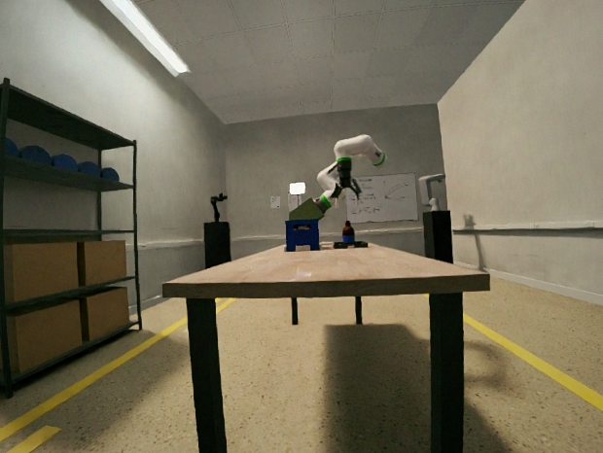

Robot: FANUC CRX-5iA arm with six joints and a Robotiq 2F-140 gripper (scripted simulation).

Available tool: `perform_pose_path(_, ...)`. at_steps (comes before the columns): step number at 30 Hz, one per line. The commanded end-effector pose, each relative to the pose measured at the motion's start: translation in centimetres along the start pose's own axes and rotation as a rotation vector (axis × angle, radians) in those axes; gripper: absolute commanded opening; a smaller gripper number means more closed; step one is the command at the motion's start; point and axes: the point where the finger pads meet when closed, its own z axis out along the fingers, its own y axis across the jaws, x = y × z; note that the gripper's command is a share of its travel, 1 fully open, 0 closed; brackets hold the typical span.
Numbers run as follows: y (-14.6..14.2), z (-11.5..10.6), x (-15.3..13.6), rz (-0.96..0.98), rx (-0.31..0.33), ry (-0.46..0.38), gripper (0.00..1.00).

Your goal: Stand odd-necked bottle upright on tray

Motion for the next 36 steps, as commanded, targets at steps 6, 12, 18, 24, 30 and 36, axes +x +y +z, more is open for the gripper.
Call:
perform_pose_path(6, 0.00, -0.16, 0.03, 0.000, 0.000, 0.001, 0.10)
perform_pose_path(12, 0.00, -0.16, 0.03, 0.000, 0.000, 0.001, 0.10)
perform_pose_path(18, 0.00, -0.16, 0.03, 0.000, 0.000, 0.001, 0.10)
perform_pose_path(24, 0.00, -0.16, 0.03, 0.000, 0.000, 0.001, 0.10)
perform_pose_path(30, 0.00, -0.16, 0.03, 0.000, 0.000, 0.001, 0.10)
perform_pose_path(36, 0.00, -0.16, 0.03, 0.000, 0.000, 0.001, 0.10)
